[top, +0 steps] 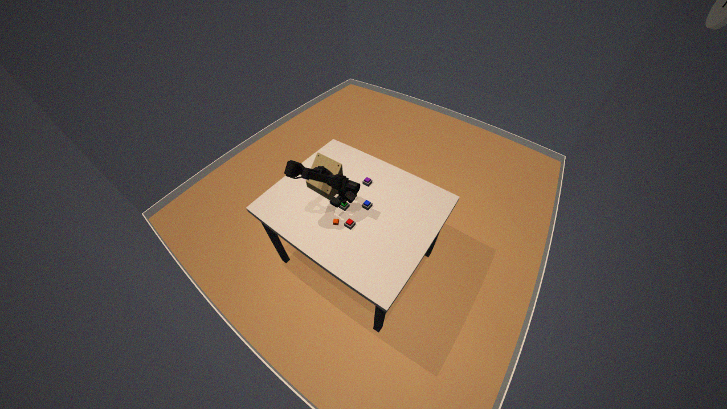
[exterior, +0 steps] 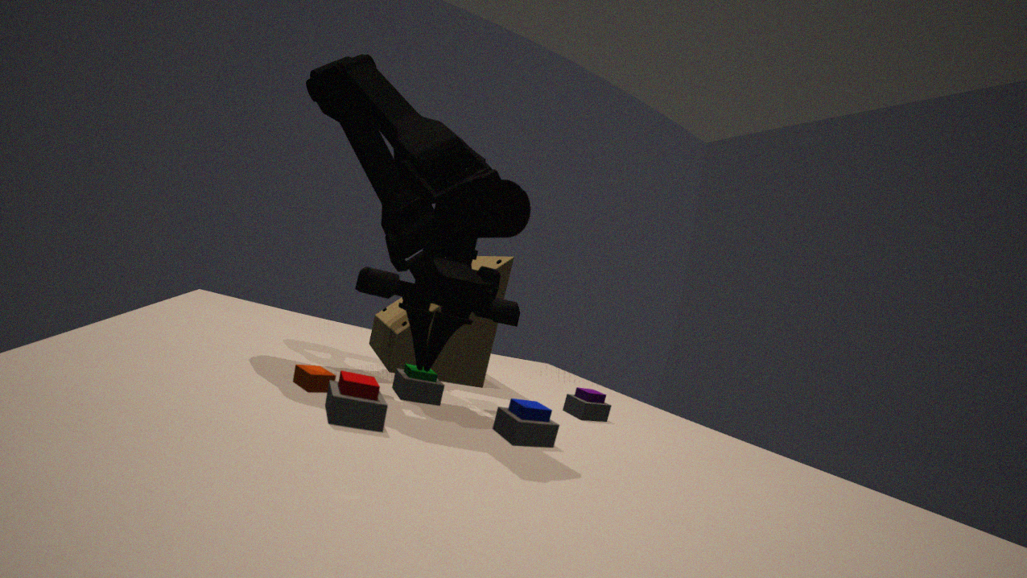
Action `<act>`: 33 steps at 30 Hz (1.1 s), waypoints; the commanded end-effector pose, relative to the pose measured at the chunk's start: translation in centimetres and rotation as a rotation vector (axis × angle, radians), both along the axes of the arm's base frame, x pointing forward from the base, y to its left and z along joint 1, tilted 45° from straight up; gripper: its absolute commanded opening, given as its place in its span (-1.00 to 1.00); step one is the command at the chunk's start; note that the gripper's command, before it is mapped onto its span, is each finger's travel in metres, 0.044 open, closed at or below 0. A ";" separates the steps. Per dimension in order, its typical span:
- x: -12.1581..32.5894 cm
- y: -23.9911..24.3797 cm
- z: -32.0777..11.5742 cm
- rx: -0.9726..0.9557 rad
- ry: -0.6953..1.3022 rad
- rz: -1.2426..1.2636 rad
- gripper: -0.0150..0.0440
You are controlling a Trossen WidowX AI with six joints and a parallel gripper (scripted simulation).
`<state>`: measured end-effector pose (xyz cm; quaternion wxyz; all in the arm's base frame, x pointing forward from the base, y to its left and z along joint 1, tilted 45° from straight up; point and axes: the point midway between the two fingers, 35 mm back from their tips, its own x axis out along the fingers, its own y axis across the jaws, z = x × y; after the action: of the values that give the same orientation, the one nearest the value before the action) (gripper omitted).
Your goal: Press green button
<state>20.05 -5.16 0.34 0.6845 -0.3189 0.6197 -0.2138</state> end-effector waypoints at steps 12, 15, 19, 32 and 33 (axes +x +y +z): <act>-0.4 -0.4 -0.3 -0.012 0.016 0.001 -0.42; -0.4 -0.4 -0.3 -0.012 0.016 0.001 -0.42; -0.1 0.0 0.0 -0.003 0.004 0.000 -0.42; 2.2 6.9 0.8 0.022 0.018 0.012 0.11; 2.7 8.1 0.4 0.027 0.019 0.014 0.20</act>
<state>21.49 0.29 1.53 0.6804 -0.3214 0.6259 -0.2048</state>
